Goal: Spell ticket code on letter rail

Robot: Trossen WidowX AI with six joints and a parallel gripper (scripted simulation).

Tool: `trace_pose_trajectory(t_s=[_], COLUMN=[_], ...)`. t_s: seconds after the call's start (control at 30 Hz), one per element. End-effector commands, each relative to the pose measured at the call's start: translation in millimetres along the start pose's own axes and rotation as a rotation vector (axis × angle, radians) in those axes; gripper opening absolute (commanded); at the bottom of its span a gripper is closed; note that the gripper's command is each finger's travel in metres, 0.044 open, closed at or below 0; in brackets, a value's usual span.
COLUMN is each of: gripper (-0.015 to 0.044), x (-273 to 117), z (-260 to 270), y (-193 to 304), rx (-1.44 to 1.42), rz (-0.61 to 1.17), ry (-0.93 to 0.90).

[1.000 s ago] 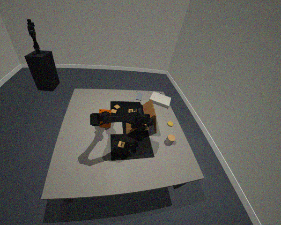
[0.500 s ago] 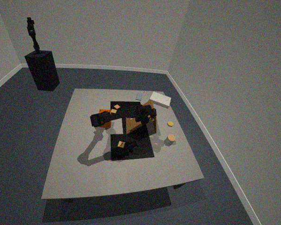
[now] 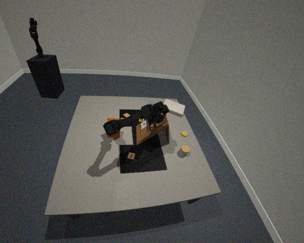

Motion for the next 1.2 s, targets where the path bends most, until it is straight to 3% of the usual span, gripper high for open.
trace_pose_trajectory(t_s=[0.0, 1.17], gripper=[0.0000, 0.0000], x=[10.6, 75.5], z=[-0.9, -56.2], y=[20.4, 205.5], rx=[-0.090, -0.985], rz=[0.004, -0.077], ry=[0.027, 0.203])
Point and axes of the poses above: the point midway between the two fingers, 35 mm back from their tips, its own x axis out along the fingers, its own z axis across the jaws, y = z × x, the point moved 6 cm from there along -x, back along the fingers, and after that the axes turned 2 degrees about -x, right-handed, at the moved point
